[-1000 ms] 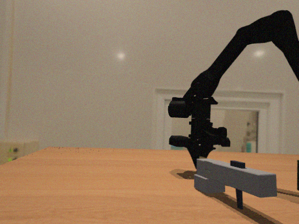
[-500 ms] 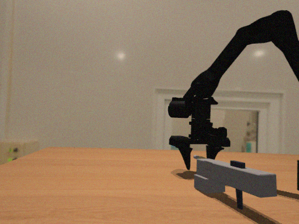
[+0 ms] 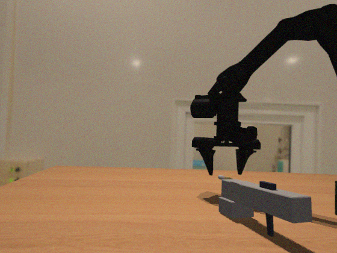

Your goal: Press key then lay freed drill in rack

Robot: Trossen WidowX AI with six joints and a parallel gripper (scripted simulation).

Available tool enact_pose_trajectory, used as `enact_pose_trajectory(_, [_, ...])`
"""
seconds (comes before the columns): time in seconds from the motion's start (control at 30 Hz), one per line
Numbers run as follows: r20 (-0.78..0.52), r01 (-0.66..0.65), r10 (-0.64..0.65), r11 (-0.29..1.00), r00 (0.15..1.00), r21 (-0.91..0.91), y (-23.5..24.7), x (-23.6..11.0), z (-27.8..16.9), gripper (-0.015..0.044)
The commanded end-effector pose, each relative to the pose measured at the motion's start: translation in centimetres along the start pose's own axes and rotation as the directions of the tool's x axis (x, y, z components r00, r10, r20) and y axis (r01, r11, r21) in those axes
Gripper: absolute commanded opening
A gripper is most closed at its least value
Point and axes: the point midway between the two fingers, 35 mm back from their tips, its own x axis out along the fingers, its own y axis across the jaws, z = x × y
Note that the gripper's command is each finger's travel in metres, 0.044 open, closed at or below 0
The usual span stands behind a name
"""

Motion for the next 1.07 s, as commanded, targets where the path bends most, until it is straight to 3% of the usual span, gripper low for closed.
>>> enact_pose_trajectory(0.0, [0.0,0.005,-0.005,1.0,1.0,0.004,-0.1,-1.8,-0.1,0.044])
enact_pose_trajectory(0.17, [0.0,0.005,-0.005,1.0,1.0,0.004,-0.2,-3.5,-0.1,0.044])
enact_pose_trajectory(0.27, [-0.006,0.01,-0.01,1.0,1.0,0.016,-0.3,-2.7,-0.2,0.044])
enact_pose_trajectory(0.37, [-0.058,0.128,-0.117,0.965,0.991,0.228,-2.8,-3.0,-1.2,0.044])
enact_pose_trajectory(0.5, [-0.138,0.327,-0.302,0.776,0.943,0.539,-7.1,-4.2,-2.8,0.044])
enact_pose_trajectory(0.63, [-0.199,0.441,-0.478,0.473,0.856,0.763,-11.3,-6.2,-4.0,0.044])
enact_pose_trajectory(0.67, [-0.211,0.449,-0.52,0.389,0.828,0.805,-12.3,-6.8,-4.2,0.044])
enact_pose_trajectory(1.03, [-0.244,0.331,-0.717,-0.02,0.653,0.944,-17.1,-10.7,-4.9,0.044])
